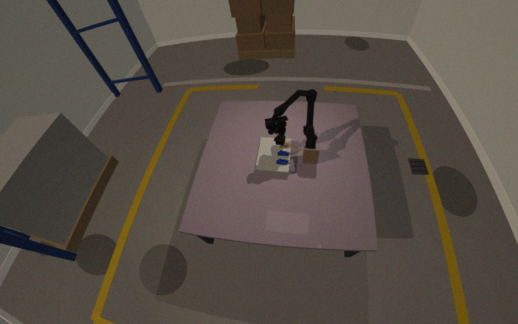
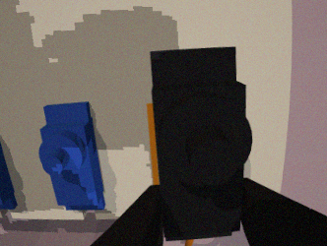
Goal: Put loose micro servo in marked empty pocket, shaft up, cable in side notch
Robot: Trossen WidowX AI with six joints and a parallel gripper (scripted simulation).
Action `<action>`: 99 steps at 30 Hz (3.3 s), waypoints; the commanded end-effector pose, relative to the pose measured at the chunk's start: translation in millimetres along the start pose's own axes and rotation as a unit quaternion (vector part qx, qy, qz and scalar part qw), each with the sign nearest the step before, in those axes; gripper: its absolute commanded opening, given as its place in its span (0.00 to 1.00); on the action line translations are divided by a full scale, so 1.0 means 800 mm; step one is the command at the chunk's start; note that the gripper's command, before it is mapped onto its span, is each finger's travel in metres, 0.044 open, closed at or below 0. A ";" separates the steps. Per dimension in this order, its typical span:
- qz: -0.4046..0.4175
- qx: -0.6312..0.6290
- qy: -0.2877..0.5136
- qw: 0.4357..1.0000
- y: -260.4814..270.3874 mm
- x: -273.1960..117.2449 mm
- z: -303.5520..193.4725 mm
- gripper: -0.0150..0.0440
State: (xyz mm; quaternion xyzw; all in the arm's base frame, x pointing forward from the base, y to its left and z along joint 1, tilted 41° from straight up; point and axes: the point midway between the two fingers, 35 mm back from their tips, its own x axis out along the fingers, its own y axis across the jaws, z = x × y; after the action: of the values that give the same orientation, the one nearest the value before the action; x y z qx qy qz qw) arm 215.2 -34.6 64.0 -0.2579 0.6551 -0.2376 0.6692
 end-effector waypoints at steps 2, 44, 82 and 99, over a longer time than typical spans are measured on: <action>0.002 0.003 -0.001 1.000 0.001 -0.001 -0.026 0.25; 0.002 0.002 -0.001 1.000 0.000 0.038 -0.037 0.25; 0.001 0.002 -0.001 1.000 0.000 0.086 -0.037 0.25; 0.002 0.002 -0.001 1.000 0.001 0.045 -0.040 0.57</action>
State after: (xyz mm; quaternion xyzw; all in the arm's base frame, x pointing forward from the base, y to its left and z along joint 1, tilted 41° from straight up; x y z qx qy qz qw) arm 184.3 -68.8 23.8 -0.2588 0.6579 -0.2374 0.6662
